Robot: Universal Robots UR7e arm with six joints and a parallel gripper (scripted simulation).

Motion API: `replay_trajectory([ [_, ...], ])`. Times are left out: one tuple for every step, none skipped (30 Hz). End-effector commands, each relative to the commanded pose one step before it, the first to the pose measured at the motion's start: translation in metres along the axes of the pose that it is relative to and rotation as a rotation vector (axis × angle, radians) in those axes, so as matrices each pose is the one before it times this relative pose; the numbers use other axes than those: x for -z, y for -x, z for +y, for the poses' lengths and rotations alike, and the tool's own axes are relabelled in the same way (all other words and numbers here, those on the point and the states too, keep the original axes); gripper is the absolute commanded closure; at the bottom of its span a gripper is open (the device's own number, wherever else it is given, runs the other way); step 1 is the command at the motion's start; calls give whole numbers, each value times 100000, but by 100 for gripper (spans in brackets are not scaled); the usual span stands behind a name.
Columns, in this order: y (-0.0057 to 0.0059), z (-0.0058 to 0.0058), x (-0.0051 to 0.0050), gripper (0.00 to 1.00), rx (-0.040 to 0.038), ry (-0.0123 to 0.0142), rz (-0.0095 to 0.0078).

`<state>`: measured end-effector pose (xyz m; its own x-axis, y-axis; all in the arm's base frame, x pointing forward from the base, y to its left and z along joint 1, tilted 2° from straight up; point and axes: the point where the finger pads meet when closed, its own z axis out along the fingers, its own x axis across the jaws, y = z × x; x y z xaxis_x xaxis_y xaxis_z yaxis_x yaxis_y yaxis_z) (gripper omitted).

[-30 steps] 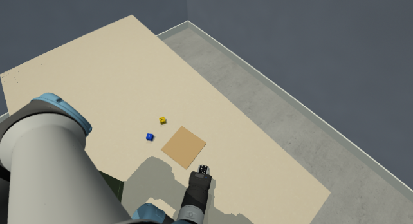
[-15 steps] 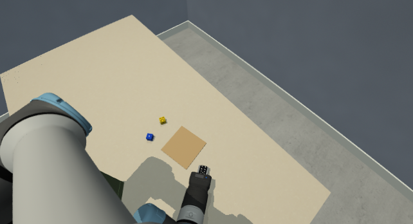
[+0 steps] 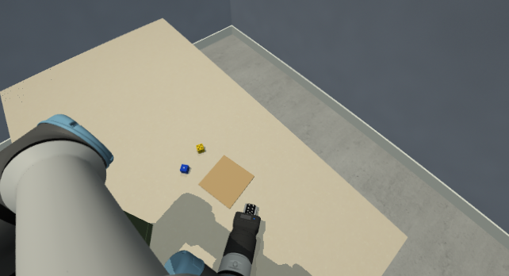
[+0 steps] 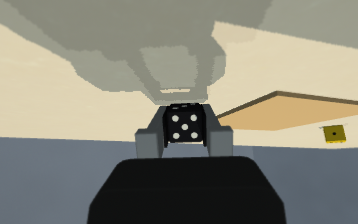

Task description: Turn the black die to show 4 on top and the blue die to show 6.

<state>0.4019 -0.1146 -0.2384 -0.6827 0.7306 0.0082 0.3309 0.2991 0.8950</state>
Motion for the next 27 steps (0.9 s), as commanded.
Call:
replay_trajectory([
  [35, 24, 19, 51, 80, -6, -60],
  [0, 0, 0, 51, 0, 0, 0],
  [0, 0, 0, 51, 0, 0, 0],
  [0, 0, 0, 51, 0, 0, 0],
  [0, 0, 0, 51, 0, 0, 0],
  [0, 0, 0, 51, 0, 0, 0],
  [0, 0, 0, 51, 0, 0, 0],
  [0, 0, 0, 51, 0, 0, 0],
  [0, 0, 0, 51, 0, 0, 0],
  [0, 0, 0, 51, 0, 0, 0],
  [0, 0, 0, 51, 0, 0, 0],
  [0, 0, 0, 51, 0, 0, 0],
  [0, 0, 0, 51, 0, 0, 0],
  [0, 0, 0, 51, 0, 0, 0],
  [0, 0, 0, 51, 0, 0, 0],
  [0, 0, 0, 51, 0, 0, 0],
  [0, 0, 0, 51, 0, 0, 0],
  [0, 0, 0, 45, 0, 0, 0],
  [0, 0, 0, 45, 0, 0, 0],
  [0, 0, 0, 45, 0, 0, 0],
  [0, 0, 0, 39, 0, 0, 0],
  [0, 0, 0, 39, 0, 0, 0],
  [0, 0, 0, 39, 0, 0, 0],
  [0, 0, 0, 33, 0, 0, 0],
  [0, 0, 0, 33, 0, 0, 0],
  [0, 0, 0, 33, 0, 0, 0],
  [0, 0, 0, 27, 0, 0, 0],
])
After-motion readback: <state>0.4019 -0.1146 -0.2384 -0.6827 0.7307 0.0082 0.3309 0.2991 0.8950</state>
